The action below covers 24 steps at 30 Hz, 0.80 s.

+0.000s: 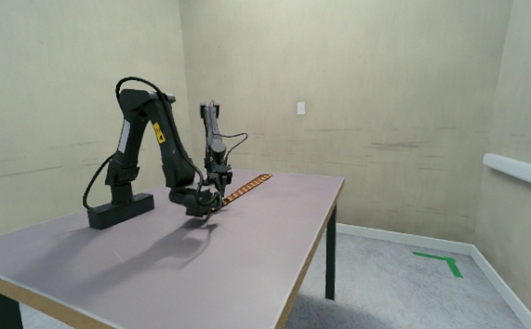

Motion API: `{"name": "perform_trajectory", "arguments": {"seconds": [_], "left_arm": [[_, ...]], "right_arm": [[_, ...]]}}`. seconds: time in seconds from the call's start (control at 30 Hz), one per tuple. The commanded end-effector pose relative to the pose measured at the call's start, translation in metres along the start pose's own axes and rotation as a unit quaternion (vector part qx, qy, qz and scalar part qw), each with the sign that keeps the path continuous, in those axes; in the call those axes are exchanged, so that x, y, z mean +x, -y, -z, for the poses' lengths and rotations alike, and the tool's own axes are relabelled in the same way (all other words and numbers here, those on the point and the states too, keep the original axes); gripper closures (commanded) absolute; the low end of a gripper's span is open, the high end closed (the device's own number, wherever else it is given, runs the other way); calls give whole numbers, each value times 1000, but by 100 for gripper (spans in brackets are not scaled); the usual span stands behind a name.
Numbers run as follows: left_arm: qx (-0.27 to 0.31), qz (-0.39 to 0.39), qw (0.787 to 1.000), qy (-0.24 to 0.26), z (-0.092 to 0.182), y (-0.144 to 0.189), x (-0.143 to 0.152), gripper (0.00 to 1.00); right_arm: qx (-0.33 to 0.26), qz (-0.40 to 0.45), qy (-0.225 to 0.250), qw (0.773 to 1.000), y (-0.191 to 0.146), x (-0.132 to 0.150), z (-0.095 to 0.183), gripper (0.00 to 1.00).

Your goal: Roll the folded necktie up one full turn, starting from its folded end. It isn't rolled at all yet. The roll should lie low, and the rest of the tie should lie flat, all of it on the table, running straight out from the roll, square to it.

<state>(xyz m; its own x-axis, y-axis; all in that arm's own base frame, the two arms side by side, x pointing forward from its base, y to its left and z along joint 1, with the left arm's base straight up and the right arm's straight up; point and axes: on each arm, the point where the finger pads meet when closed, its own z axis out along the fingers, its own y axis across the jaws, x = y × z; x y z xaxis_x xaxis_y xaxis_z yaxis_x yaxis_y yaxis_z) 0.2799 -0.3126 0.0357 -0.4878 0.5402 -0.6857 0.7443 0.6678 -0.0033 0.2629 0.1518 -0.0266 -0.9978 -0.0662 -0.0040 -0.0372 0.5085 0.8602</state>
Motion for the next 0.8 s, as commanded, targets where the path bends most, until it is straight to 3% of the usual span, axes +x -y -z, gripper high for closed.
{"name": "perform_trajectory", "arguments": {"seconds": [0.0, 0.77], "left_arm": [[6, -2, 1000, 9, -1, 5, 1, 96], [6, -2, 1000, 9, -1, 5, 1, 96]], "right_arm": [[3, 14, 6, 1000, -7, -2, -5, 65], [3, 14, 6, 1000, -20, -2, -27, 65]]}}
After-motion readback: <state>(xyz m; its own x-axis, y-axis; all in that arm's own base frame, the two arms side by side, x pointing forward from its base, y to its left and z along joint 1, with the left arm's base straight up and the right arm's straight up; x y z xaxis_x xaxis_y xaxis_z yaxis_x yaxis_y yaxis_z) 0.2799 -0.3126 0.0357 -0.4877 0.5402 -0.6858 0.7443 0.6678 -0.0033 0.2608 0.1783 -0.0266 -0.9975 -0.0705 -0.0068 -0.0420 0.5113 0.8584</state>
